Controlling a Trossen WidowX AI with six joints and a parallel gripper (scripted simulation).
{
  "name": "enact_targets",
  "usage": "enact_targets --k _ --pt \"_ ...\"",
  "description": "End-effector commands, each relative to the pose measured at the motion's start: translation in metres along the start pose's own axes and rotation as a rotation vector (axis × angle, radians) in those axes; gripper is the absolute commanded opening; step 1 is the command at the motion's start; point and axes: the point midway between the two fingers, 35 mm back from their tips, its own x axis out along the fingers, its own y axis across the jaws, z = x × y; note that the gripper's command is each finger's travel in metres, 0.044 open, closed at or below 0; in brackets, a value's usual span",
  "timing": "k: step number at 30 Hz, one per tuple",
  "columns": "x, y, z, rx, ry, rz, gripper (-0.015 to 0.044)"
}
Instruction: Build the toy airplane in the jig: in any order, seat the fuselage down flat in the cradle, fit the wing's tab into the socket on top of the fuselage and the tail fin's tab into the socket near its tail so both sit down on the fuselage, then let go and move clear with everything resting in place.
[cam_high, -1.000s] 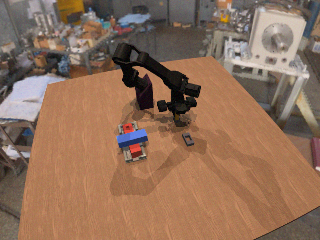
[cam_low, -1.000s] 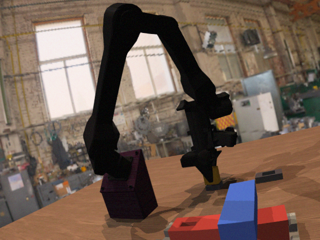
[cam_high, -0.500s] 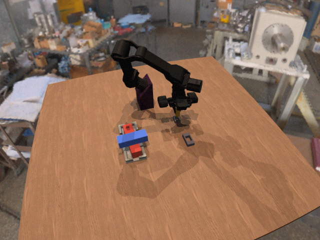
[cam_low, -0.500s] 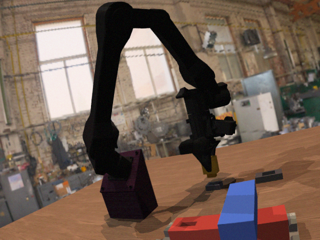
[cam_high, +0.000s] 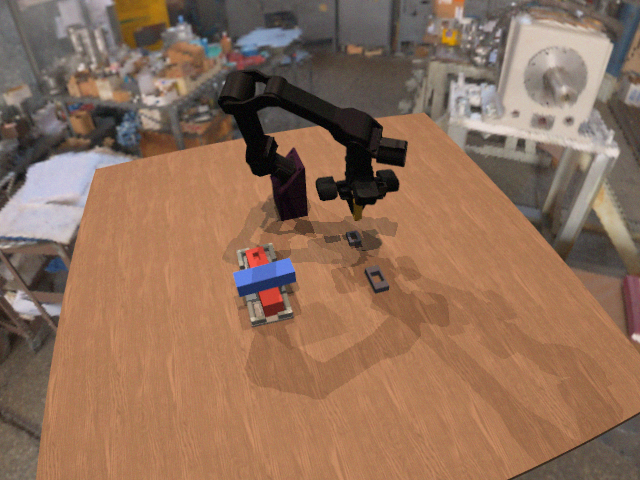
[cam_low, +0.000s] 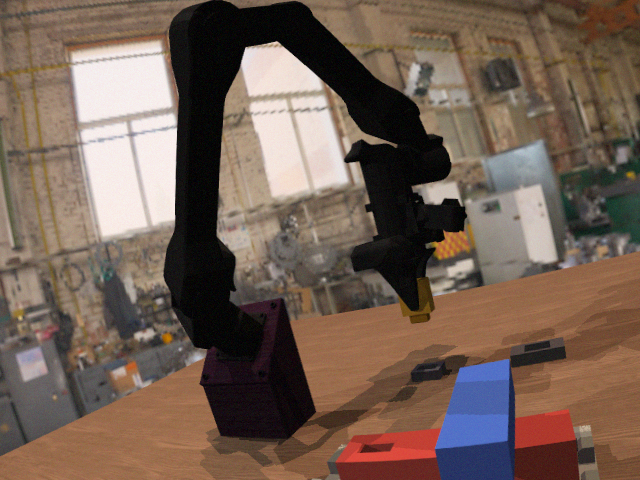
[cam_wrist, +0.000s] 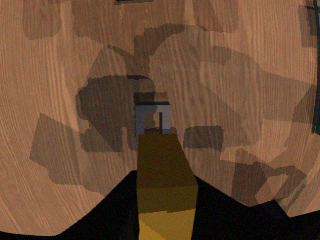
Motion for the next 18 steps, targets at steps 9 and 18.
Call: enact_targets --k 9,18 --pt "-0.041 -0.001 -0.003 0.002 -0.009 0.009 0.0" --pt "-0.056 -0.005 -0.004 0.0 -0.012 0.011 0.0"
